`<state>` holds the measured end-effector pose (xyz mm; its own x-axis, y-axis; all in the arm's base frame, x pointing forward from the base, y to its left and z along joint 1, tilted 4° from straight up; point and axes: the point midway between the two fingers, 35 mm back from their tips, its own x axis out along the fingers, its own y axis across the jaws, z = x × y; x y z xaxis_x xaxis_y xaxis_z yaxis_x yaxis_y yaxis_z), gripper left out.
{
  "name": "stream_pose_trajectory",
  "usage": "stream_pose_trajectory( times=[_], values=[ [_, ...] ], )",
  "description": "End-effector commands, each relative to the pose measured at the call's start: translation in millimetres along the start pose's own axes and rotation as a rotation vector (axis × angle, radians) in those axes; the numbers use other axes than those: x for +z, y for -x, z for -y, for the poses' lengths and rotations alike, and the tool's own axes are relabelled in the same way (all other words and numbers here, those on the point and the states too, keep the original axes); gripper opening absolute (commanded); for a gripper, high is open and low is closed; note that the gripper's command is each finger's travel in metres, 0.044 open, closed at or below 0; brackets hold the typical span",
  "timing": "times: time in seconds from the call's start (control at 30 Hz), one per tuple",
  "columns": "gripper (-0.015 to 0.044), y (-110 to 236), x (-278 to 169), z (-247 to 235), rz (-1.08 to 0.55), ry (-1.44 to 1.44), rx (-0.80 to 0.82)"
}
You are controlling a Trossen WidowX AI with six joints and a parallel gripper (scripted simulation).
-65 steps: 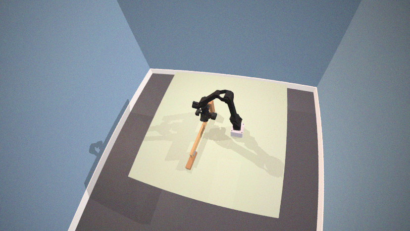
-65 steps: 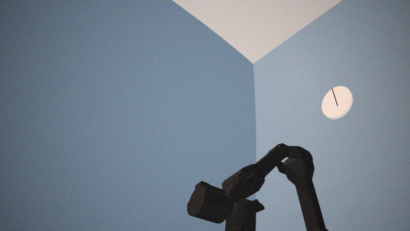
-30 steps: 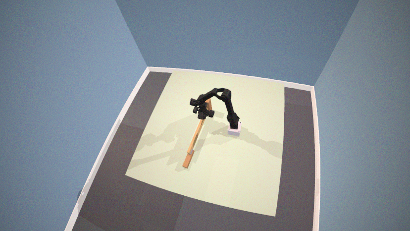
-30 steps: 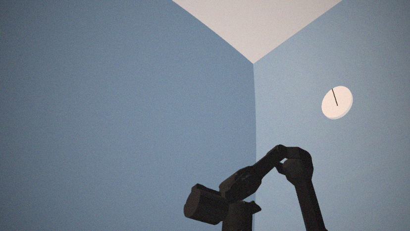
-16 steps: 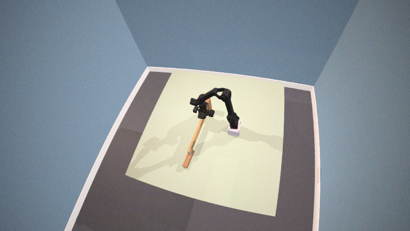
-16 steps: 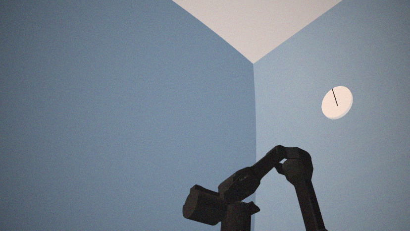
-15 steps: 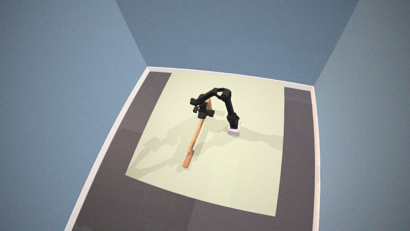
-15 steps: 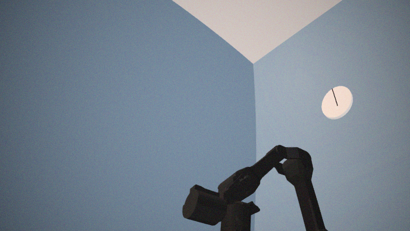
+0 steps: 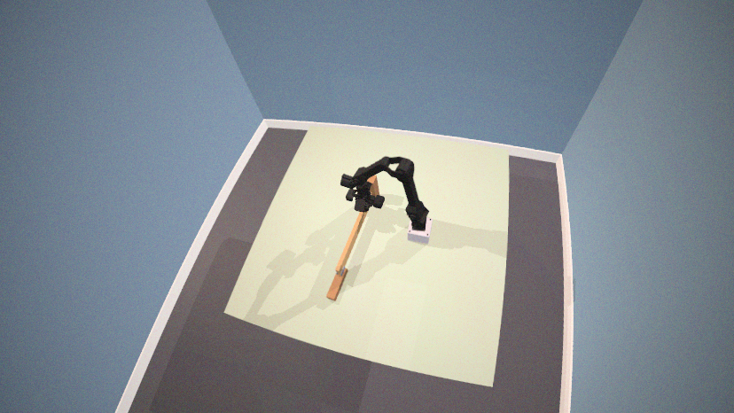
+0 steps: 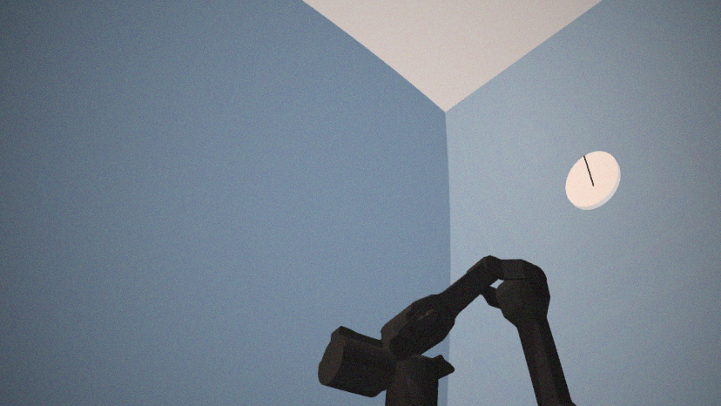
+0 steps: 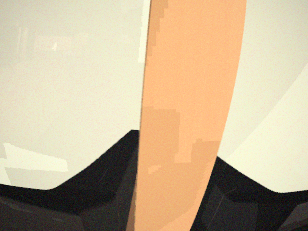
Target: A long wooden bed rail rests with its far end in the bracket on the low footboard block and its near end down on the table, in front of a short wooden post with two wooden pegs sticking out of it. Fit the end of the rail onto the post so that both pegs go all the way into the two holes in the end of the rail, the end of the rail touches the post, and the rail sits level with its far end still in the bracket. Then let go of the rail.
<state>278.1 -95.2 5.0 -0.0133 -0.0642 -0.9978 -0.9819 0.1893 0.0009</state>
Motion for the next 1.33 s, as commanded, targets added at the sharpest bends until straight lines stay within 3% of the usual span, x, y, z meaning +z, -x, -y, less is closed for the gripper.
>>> stream_pose_trajectory(
  times=[0.0, 0.5, 0.7, 0.87, 1.3],
  values=[
    [0.0053, 0.0, 0.0, 0.0, 0.000, 0.000, 0.000],
    [0.0440, 0.0, 0.0, 0.0, 0.000, 0.000, 0.000],
    [0.0440, 1.6, 1.7, 0.2, 0.000, 0.000, 0.000],
    [0.0440, 30.1, 30.9, 0.1, -0.002, 0.002, -0.001],
    [0.0440, 30.1, 30.9, 0.1, -0.002, 0.002, -0.001]
  ],
)
